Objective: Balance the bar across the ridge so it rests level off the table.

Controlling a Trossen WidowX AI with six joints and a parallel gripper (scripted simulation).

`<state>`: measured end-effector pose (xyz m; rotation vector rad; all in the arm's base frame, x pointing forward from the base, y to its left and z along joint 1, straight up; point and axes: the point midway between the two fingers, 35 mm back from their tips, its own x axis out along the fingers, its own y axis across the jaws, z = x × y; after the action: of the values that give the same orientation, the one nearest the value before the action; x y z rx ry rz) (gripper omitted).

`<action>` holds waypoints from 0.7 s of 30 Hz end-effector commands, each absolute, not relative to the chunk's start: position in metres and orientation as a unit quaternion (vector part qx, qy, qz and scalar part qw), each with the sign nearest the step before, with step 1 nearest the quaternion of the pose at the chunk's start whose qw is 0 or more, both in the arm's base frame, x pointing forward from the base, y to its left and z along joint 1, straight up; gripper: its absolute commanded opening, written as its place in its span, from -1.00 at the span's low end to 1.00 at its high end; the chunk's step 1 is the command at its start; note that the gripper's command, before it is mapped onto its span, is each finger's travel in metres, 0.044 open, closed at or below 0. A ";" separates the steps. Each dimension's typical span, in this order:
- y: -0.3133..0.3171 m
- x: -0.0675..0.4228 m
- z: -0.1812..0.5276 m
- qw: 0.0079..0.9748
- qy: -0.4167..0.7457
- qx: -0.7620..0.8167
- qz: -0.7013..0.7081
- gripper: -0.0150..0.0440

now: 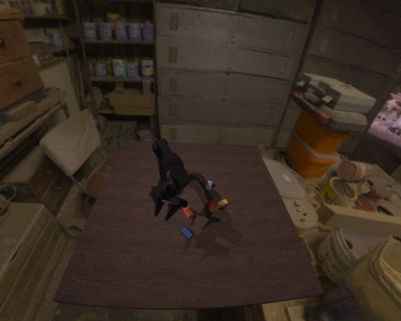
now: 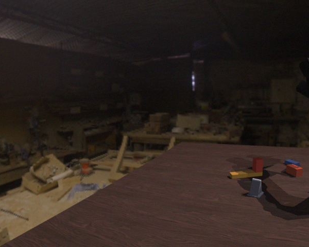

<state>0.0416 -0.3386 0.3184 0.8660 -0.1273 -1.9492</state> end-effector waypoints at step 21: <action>-0.313 0.188 0.266 0.667 0.304 0.267 -0.626 0.58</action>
<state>0.1705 -0.3189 0.2745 0.6401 0.5948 -1.4898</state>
